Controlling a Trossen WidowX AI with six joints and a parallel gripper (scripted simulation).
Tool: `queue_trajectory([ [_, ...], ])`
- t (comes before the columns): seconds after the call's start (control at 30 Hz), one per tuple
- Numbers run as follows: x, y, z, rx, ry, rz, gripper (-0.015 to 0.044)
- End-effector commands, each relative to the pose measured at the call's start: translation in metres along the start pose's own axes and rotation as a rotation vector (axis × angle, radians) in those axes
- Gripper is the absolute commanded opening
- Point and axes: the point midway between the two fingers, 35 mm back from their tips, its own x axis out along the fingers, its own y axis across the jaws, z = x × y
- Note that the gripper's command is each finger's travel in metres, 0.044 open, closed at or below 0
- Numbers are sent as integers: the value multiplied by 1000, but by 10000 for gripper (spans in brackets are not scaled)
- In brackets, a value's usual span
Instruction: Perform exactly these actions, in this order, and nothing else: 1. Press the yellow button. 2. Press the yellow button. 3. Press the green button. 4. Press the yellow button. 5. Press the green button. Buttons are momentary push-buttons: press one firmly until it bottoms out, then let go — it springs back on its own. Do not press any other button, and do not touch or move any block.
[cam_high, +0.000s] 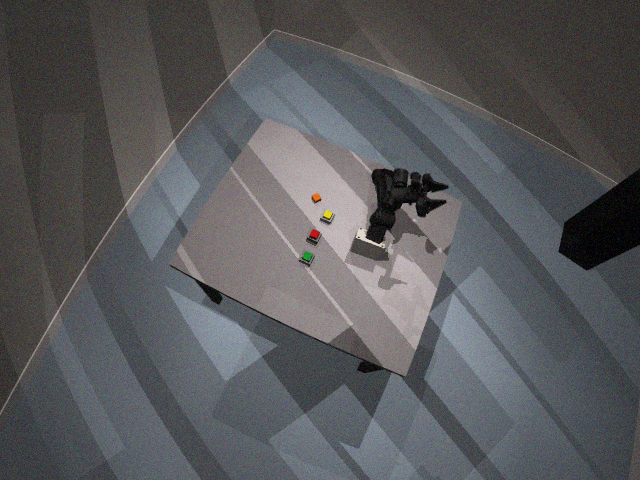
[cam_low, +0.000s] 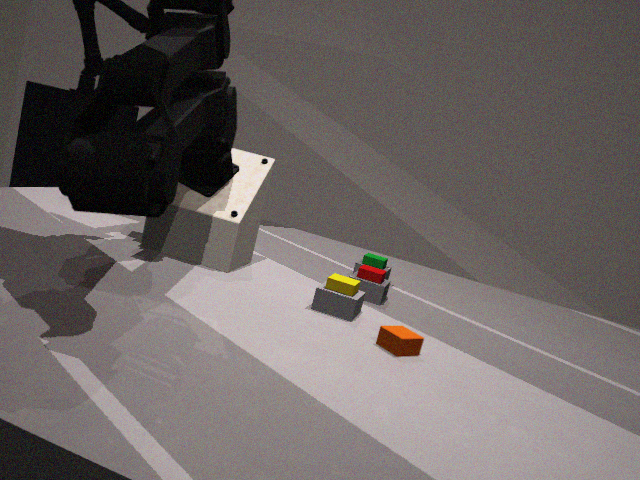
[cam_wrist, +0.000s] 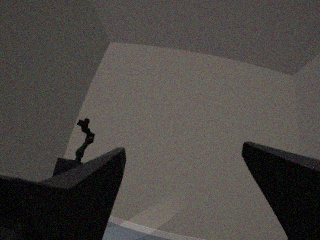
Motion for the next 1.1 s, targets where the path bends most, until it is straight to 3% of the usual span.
queue_trajectory([
  [0.0, 0, -4, 2, 4, -8, -19, 400],
  [0.1, -5, -61, 32, 57, -119, -290, 400],
  [0.23, -43, -137, 68, 121, -273, -691, 400],
  [0.53, -183, -220, 97, 251, -492, -1451, 400],
  [0.77, -310, -211, 79, 433, -557, -2049, 400],
  [0.93, -381, -167, 51, 648, -506, -2448, 400],
  [1.07, -418, -116, 26, 891, -384, -2719, 400],
])
